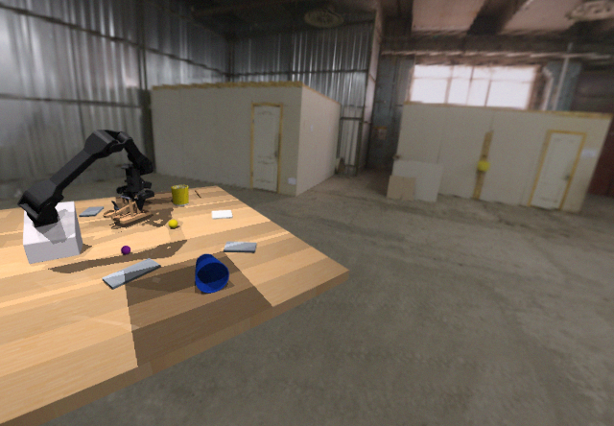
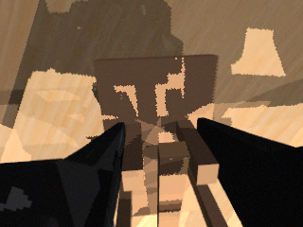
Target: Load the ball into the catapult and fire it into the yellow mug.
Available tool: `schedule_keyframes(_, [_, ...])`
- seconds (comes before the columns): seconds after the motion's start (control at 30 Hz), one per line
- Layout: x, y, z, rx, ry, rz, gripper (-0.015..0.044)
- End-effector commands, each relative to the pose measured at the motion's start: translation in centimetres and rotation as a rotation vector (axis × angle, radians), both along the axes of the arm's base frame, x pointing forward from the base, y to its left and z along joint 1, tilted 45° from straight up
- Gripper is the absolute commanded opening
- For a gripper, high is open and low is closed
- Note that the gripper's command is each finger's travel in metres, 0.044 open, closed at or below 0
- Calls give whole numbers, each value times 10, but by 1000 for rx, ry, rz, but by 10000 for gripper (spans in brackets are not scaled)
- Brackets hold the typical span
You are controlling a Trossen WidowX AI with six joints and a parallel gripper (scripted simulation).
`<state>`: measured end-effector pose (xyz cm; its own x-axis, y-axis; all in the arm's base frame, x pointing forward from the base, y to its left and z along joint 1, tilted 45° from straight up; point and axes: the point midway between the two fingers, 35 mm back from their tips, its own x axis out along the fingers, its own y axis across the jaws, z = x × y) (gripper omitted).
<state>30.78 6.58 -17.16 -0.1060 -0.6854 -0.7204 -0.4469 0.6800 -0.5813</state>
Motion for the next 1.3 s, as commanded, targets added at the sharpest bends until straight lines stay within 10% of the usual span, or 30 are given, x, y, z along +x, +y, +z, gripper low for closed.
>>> schedule_keyframes(0.0, [-1,-3,-4,-2,2,12,0])
schedule_keyframes(0.6, [-2,-15,-15,-2,0,1,0])
schedule_keyframes(1.13, [0,-7,-8,0,0,2,420])
schedule_keyframes(1.27, [7,39,38,3,3,3,440])
